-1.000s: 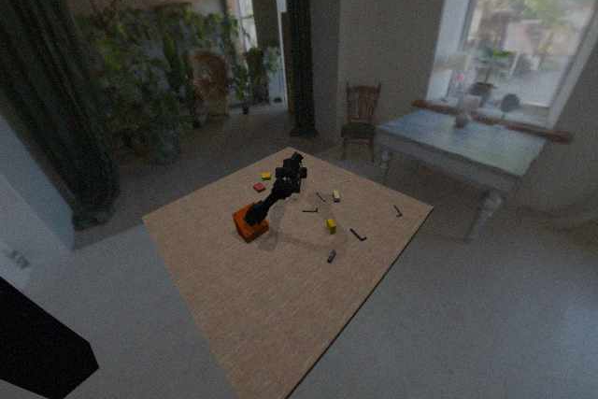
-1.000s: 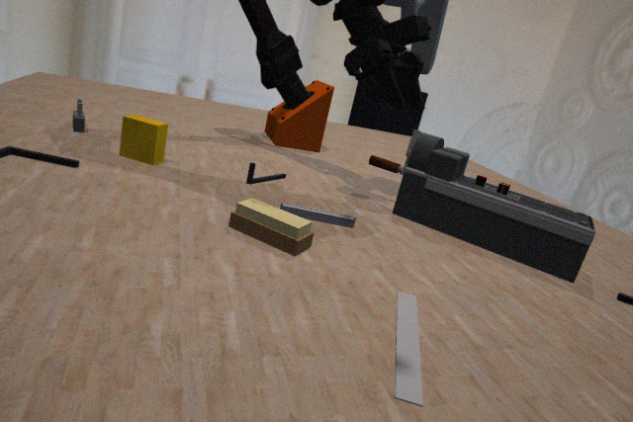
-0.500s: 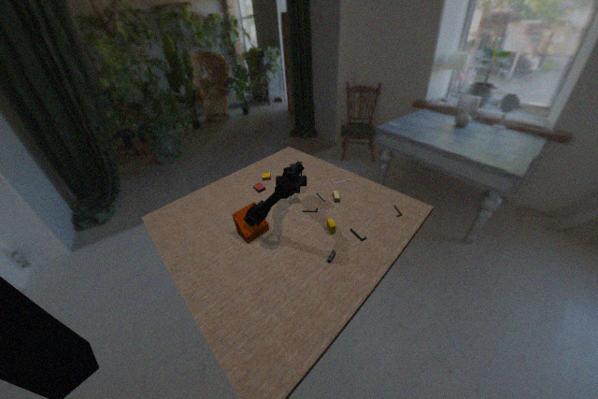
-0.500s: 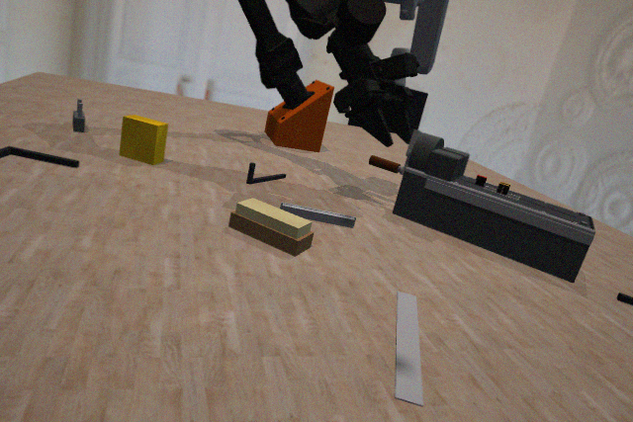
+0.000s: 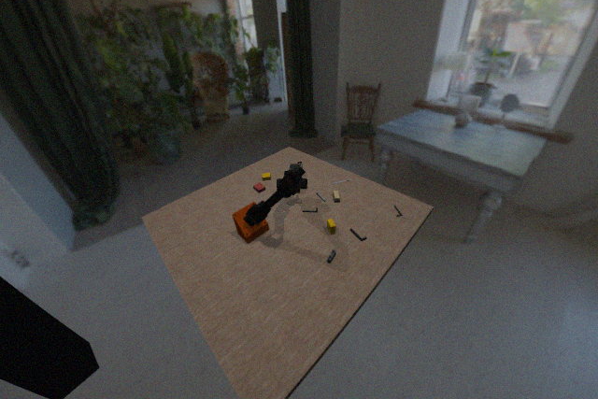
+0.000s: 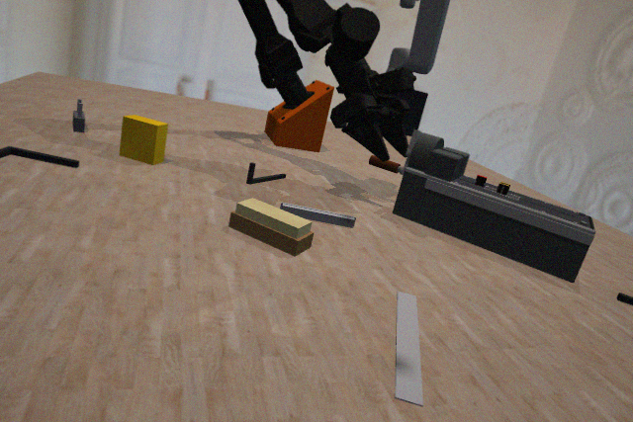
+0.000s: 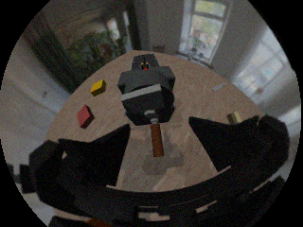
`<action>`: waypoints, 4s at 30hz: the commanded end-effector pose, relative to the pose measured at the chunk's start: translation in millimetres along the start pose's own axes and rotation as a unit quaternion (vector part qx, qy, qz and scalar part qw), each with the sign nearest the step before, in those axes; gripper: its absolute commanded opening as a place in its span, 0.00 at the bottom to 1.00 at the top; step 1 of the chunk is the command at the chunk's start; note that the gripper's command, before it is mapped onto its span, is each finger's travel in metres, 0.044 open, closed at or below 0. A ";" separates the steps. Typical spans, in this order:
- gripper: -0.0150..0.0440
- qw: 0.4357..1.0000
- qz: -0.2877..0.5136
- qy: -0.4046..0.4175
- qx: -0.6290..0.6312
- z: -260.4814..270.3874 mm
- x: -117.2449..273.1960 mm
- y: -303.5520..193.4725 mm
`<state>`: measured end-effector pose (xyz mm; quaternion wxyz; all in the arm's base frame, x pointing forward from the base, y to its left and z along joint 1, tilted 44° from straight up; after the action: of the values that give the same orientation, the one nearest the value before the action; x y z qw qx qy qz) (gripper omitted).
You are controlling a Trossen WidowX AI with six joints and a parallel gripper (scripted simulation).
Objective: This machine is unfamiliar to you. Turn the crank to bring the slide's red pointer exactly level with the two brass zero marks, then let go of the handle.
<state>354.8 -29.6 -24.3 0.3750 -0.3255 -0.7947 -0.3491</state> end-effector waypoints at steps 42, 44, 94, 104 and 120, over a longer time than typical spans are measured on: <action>0.29 1.000 0.007 0.006 0.004 -0.3 -26.2 -33.4; 0.25 1.000 0.007 0.006 0.004 -0.3 -26.2 -33.4; 0.25 1.000 0.007 0.006 0.004 -11.7 -23.9 -26.9; 0.25 1.000 0.007 0.006 0.004 -12.2 -23.6 -26.6; 0.25 1.000 0.007 0.006 0.004 -12.8 -23.2 -26.2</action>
<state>346.1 -56.2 -51.9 0.3943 -0.3256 -0.7873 -0.3445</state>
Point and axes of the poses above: the point midway between the two fingers, 35 mm back from their tips, its own x axis back along the fingers, its own z axis across the jaws, y = z × x, the point moved 1 cm from there along x, back along the fingers, and after that the axes turned 12 degrees about -x, right-handed, at the moved point
